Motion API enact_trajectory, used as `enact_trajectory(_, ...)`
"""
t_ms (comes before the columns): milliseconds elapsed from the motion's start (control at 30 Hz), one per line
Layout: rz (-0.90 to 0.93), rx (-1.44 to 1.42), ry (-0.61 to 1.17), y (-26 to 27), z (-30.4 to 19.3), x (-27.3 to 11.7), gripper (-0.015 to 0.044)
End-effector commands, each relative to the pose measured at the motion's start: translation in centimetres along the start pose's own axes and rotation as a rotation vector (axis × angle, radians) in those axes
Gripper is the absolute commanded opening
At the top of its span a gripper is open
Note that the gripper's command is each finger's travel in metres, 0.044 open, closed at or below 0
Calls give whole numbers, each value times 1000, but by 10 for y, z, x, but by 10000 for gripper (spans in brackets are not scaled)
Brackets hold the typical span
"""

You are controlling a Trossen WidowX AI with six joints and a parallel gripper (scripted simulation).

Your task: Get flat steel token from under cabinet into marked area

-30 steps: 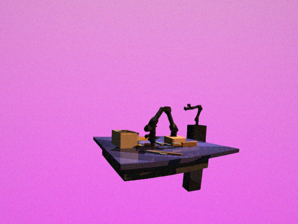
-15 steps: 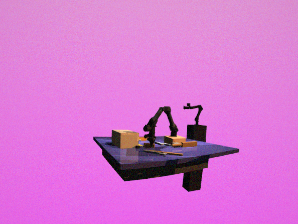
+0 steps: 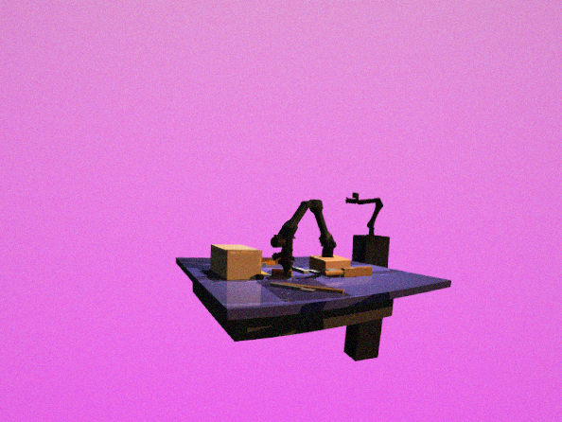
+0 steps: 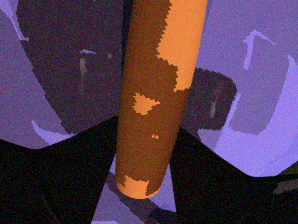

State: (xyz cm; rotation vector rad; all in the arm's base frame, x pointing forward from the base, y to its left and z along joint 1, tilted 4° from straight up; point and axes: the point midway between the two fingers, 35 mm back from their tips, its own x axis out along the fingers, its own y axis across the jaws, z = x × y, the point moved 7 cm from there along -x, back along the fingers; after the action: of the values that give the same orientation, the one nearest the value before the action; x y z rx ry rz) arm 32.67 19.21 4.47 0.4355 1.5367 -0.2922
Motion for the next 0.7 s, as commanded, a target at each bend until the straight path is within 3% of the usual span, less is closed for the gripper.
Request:
enact_trajectory(0, -11, 2, -4, -8, 0, 1, 0)
enact_trajectory(667, -13, 2, -4, -23, 1, 1, 0)
